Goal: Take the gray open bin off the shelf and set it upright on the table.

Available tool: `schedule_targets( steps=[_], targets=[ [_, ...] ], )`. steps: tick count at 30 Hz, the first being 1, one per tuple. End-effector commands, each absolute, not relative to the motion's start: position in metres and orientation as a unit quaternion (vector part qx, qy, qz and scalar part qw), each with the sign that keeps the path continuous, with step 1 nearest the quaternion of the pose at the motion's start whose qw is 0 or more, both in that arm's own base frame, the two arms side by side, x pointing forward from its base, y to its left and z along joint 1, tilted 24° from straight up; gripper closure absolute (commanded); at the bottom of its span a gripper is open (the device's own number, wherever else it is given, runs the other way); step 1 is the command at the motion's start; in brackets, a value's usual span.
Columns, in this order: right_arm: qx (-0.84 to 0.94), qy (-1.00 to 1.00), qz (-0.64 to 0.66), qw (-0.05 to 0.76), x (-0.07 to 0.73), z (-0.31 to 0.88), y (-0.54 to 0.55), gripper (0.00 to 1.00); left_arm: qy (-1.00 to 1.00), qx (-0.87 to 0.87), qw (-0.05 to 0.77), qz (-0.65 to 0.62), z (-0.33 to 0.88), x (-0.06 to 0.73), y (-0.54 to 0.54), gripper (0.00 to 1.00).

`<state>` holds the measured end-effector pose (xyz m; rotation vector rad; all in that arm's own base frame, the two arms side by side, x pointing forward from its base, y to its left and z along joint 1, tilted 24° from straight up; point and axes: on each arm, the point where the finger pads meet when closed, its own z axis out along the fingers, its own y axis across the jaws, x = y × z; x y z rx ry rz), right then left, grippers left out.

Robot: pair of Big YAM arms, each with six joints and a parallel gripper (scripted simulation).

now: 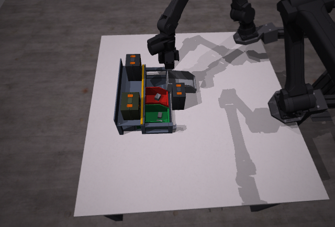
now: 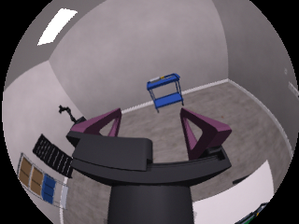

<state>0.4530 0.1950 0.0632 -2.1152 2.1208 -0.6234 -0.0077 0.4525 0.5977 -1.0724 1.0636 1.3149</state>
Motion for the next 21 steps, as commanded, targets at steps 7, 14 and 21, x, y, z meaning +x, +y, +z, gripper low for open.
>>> schedule_targets(
  steps=[7,14,21],
  targets=[
    [-0.701,0.684,-0.198,0.023,0.4457,0.0507,0.1980,1.00,0.432,-0.446,0.546,0.563,0.6105,-0.0131,0.4461,0.00],
    [-0.701,0.685,-0.198,0.024,0.4470,0.0518,0.1986,1.00,0.432,-0.446,0.546,0.563,0.6105,-0.0131,0.4461,0.00],
    [-0.701,0.685,-0.198,0.024,0.4470,0.0519,0.1987,1.00,0.432,-0.446,0.546,0.563,0.6105,-0.0131,0.4461,0.00]
  ],
)
